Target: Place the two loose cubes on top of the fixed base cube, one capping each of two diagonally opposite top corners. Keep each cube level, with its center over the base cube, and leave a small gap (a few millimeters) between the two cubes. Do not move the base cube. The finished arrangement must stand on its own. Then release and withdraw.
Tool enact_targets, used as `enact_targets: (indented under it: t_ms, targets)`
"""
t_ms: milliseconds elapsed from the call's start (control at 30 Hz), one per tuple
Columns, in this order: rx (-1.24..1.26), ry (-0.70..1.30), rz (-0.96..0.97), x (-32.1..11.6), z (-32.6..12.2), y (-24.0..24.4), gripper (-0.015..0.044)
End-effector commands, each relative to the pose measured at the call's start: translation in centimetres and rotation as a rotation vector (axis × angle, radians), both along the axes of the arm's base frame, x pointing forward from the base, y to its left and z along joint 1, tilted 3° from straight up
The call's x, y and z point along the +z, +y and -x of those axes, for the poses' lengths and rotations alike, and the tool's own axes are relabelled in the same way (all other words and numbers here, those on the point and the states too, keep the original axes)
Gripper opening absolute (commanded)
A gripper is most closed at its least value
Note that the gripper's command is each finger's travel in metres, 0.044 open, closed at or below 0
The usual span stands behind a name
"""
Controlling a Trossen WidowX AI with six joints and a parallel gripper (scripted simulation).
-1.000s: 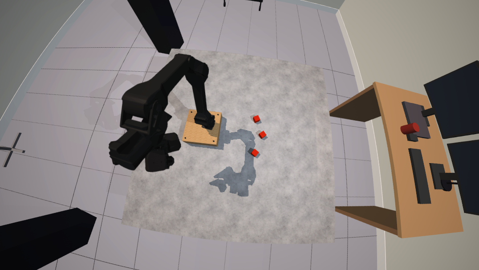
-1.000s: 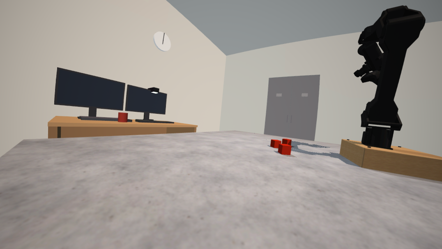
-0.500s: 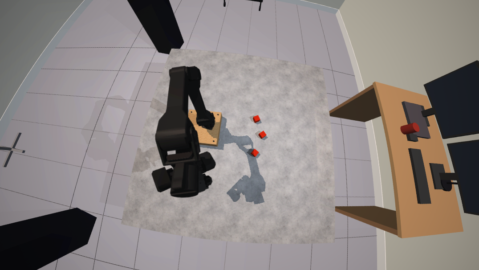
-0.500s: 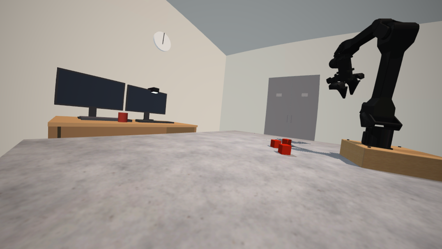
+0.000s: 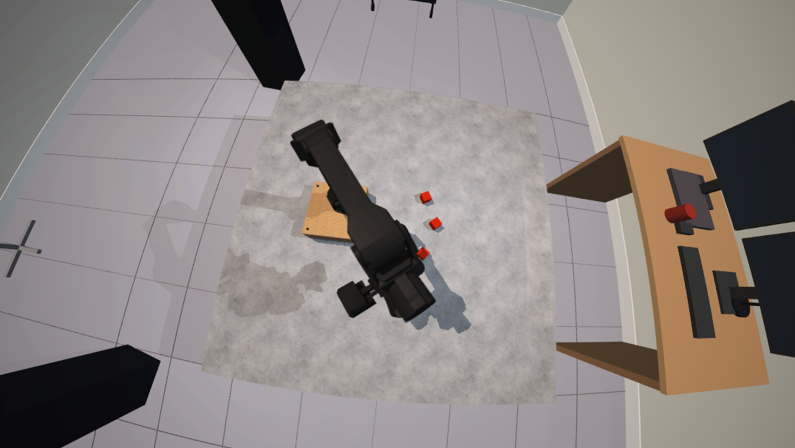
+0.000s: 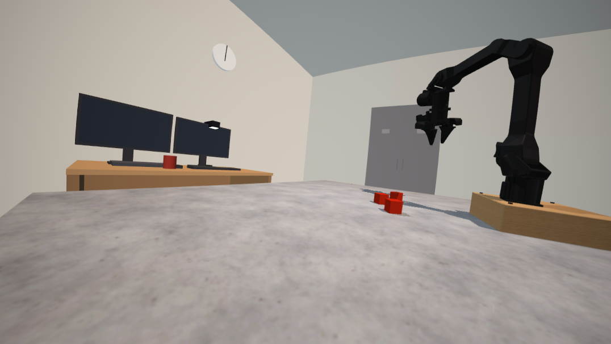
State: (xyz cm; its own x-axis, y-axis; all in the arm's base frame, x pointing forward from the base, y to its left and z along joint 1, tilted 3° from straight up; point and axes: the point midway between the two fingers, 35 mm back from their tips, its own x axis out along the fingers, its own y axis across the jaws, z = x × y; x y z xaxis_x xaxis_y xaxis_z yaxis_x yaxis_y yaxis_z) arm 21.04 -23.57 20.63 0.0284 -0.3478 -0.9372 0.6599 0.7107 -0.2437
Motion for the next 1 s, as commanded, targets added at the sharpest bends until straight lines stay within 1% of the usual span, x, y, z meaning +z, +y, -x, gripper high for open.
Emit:
enact_targets:
  t_ms: [0,233,467,633,833,967]
  targets:
    - [0.012,-0.036,-0.061,-1.6,-3.5,2.8,0.0265]
    - [0.026,-0.063,-0.164,-4.1,-8.2,8.4,0.0265]
    - [0.03,-0.054,-0.265,-6.7,-11.3,15.2,0.0265]
    - [0.027,-0.027,-0.329,-8.5,-12.5,20.4,0.0265]
    - [0.017,0.023,-0.391,-10.6,-12.8,26.6,0.0265]
    - [0.015,0.029,-0.397,-10.8,-12.7,27.4,0.0265]
